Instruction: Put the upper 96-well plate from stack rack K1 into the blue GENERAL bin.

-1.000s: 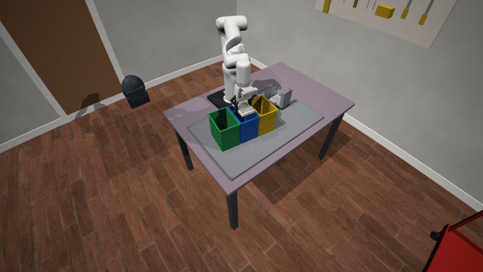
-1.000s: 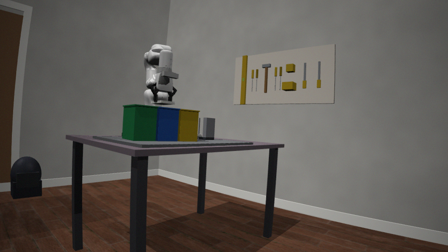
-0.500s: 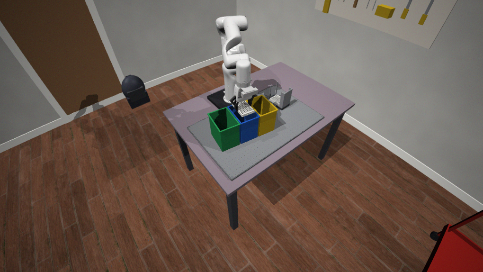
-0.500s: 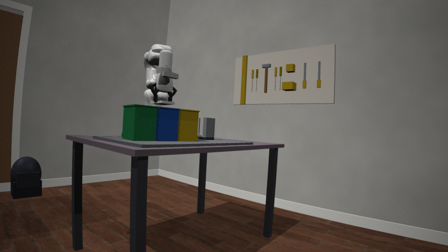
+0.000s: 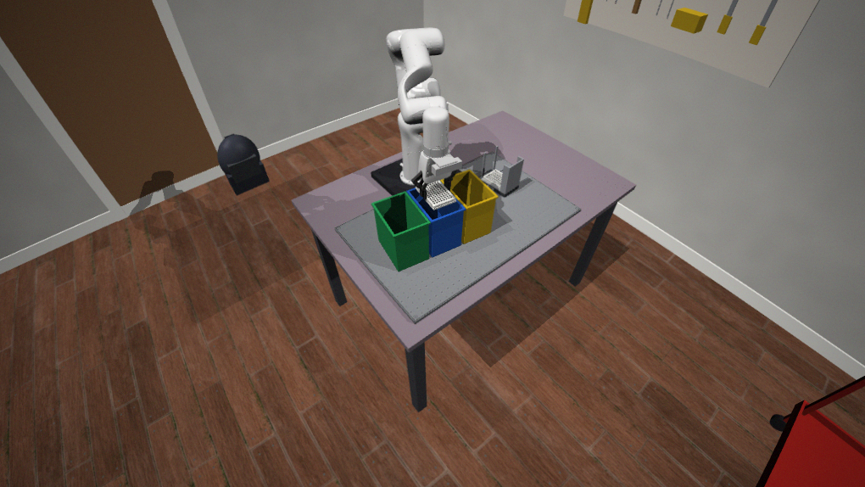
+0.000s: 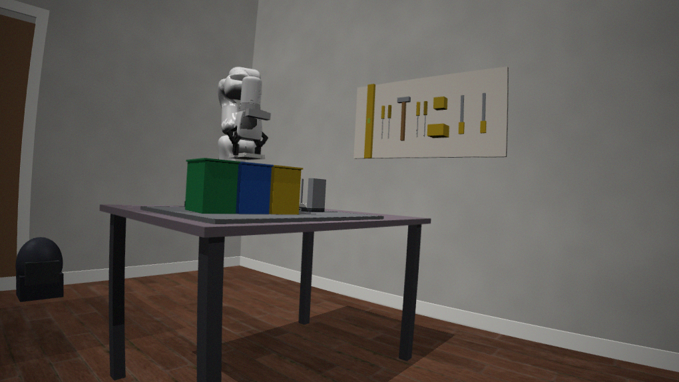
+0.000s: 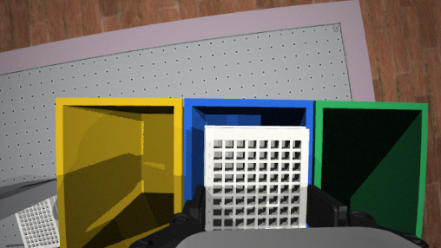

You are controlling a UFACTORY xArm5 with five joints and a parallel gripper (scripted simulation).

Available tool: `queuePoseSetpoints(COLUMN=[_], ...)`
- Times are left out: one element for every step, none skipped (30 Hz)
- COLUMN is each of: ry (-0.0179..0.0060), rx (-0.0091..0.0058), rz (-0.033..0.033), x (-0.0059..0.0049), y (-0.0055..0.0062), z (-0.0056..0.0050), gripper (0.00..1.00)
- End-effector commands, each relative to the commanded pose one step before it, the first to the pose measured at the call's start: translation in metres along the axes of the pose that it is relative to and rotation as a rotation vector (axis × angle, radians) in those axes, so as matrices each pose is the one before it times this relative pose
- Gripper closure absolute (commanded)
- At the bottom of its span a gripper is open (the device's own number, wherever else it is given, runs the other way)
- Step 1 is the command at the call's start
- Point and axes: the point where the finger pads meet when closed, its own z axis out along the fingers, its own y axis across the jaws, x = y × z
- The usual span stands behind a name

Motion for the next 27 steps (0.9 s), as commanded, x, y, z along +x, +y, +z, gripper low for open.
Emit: queuePoseSetpoints(ry=[0.00376, 0.0, 0.0, 0.0, 0.0, 0.0, 0.0, 0.0, 0.0, 0.0, 0.0, 0.0, 0.0, 0.0, 0.0, 0.0, 0.0, 0.0, 0.0, 0.0, 0.0, 0.0, 0.0, 0.0, 0.0, 0.0, 0.0], rx=[-0.00099, 0.0, 0.0, 0.0, 0.0, 0.0, 0.0, 0.0, 0.0, 0.0, 0.0, 0.0, 0.0, 0.0, 0.0, 0.0, 0.0, 0.0, 0.0, 0.0, 0.0, 0.0, 0.0, 0.0, 0.0, 0.0, 0.0], rz=[0.0, 0.0, 0.0, 0.0, 0.0, 0.0, 0.0, 0.0, 0.0, 0.0, 0.0, 0.0, 0.0, 0.0, 0.0, 0.0, 0.0, 0.0, 0.0, 0.0, 0.0, 0.0, 0.0, 0.0, 0.0, 0.0, 0.0], x=[0.00099, 0.0, 0.0, 0.0, 0.0, 0.0, 0.0, 0.0, 0.0, 0.0, 0.0, 0.0, 0.0, 0.0, 0.0, 0.0, 0.0, 0.0, 0.0, 0.0, 0.0, 0.0, 0.0, 0.0, 0.0, 0.0, 0.0], y=[0.00026, 0.0, 0.0, 0.0, 0.0, 0.0, 0.0, 0.0, 0.0, 0.0, 0.0, 0.0, 0.0, 0.0, 0.0, 0.0, 0.0, 0.0, 0.0, 0.0, 0.0, 0.0, 0.0, 0.0, 0.0, 0.0, 0.0], z=[-0.00069, 0.00017, 0.00017, 0.00017, 0.00017, 0.00017, 0.00017, 0.00017, 0.00017, 0.00017, 0.00017, 0.00017, 0.00017, 0.00017, 0.0, 0.0, 0.00017, 0.00017, 0.00017, 0.00017, 0.00017, 0.00017, 0.00017, 0.00017, 0.00017, 0.00017, 0.00017], gripper=[1.0, 1.0, 1.0, 1.0, 1.0, 1.0, 1.0, 1.0, 1.0, 1.0, 1.0, 1.0, 1.0, 1.0, 1.0, 1.0, 1.0, 1.0, 1.0, 1.0, 1.0, 1.0, 1.0, 1.0, 1.0, 1.0, 1.0])
